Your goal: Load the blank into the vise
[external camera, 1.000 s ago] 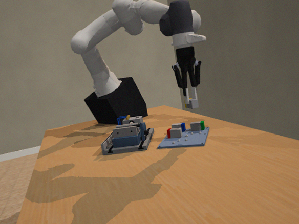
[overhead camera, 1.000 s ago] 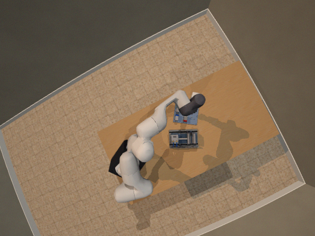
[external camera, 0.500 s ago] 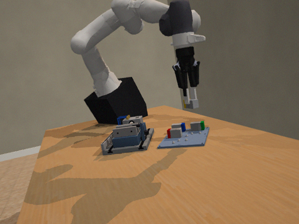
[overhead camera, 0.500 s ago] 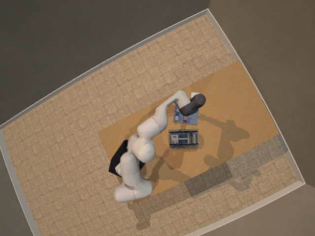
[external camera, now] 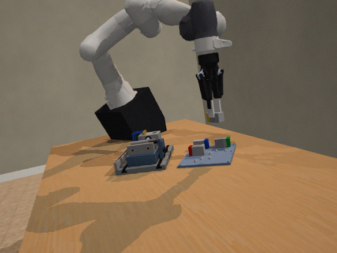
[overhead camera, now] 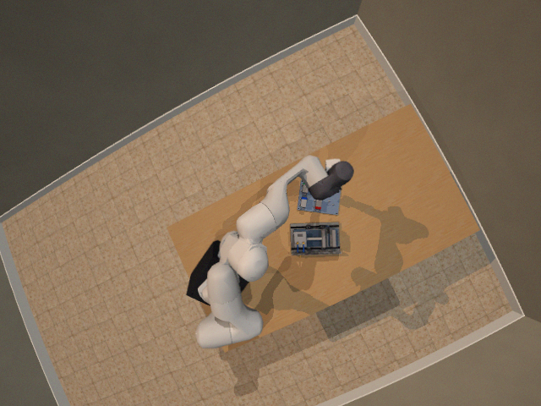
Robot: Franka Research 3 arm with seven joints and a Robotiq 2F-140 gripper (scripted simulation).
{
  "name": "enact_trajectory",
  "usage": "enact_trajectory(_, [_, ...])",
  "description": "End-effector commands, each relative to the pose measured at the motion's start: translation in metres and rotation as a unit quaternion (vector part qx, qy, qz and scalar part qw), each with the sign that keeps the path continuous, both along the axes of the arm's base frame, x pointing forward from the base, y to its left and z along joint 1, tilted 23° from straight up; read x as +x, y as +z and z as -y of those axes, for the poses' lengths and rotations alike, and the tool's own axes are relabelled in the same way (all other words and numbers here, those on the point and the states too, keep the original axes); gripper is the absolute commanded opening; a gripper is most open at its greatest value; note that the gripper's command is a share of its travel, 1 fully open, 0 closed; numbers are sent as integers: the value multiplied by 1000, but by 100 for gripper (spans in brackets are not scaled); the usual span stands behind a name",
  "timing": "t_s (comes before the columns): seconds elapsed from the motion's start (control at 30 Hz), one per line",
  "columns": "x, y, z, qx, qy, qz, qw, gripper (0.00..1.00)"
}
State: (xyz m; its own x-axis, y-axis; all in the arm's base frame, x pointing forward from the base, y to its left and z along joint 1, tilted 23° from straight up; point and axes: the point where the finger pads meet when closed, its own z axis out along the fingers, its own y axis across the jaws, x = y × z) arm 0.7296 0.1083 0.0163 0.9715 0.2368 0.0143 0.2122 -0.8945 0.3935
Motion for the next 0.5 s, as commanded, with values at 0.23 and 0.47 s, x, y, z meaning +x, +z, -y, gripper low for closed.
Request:
enact_trajectory(0.23, [3, 4, 1, -7, 66, -20, 998, 0])
enact_trajectory(0.47, [3, 4, 1, -17, 148, -54, 987, 0])
